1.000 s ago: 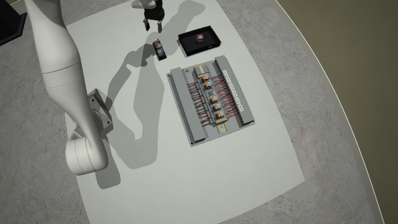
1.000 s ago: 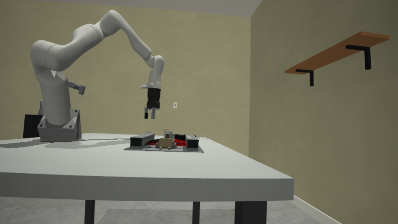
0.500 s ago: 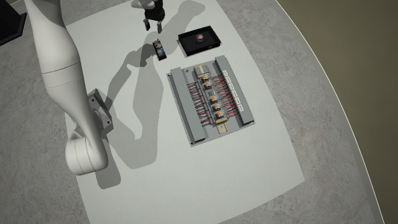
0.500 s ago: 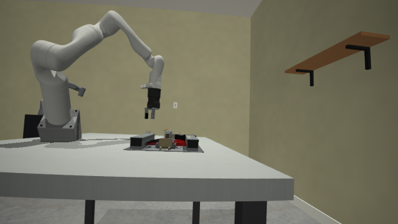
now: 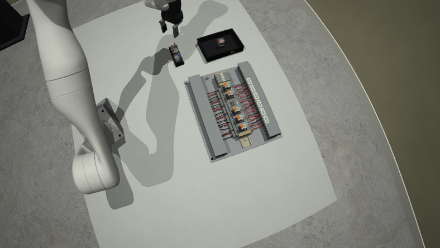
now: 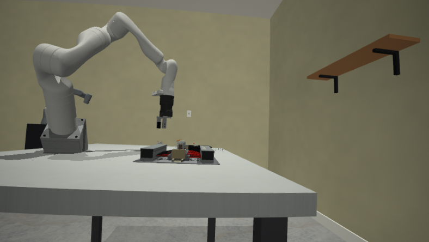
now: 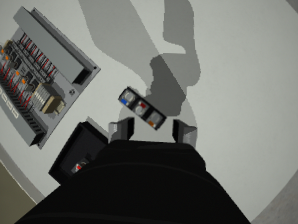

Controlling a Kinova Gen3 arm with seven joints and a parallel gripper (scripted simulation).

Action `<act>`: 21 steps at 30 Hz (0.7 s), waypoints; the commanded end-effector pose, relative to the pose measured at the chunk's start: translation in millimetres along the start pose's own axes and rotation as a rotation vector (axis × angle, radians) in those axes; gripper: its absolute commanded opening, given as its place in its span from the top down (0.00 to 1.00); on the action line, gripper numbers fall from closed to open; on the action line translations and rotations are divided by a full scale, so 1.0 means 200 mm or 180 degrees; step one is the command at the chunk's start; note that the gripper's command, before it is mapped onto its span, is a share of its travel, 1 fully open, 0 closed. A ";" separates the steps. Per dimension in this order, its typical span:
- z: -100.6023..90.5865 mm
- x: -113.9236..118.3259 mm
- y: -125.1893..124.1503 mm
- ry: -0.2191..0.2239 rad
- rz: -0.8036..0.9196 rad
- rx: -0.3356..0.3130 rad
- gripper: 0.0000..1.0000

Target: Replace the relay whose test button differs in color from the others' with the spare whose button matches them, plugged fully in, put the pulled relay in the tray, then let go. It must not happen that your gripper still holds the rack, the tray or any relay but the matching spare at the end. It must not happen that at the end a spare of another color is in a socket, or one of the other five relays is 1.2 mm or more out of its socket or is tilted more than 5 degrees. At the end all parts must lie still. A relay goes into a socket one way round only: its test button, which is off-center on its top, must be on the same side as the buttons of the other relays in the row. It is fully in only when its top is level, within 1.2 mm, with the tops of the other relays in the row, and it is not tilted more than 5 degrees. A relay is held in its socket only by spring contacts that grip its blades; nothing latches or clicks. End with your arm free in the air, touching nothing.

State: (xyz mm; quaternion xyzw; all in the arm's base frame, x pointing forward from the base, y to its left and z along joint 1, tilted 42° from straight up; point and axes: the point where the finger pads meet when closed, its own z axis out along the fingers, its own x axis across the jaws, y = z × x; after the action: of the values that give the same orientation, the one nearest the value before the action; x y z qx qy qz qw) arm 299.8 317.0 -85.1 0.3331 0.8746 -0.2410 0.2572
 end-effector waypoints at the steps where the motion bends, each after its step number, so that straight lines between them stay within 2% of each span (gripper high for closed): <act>1: 0.00 0.00 0.00 -0.0008 0.0091 -0.0005 0.00; 21: 0.00 0.00 0.00 -0.0005 0.0968 -0.0008 0.00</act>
State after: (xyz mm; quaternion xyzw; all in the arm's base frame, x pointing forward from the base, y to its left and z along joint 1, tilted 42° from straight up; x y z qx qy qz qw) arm 300.0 317.0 -85.1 0.4566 0.8172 -0.2006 0.2889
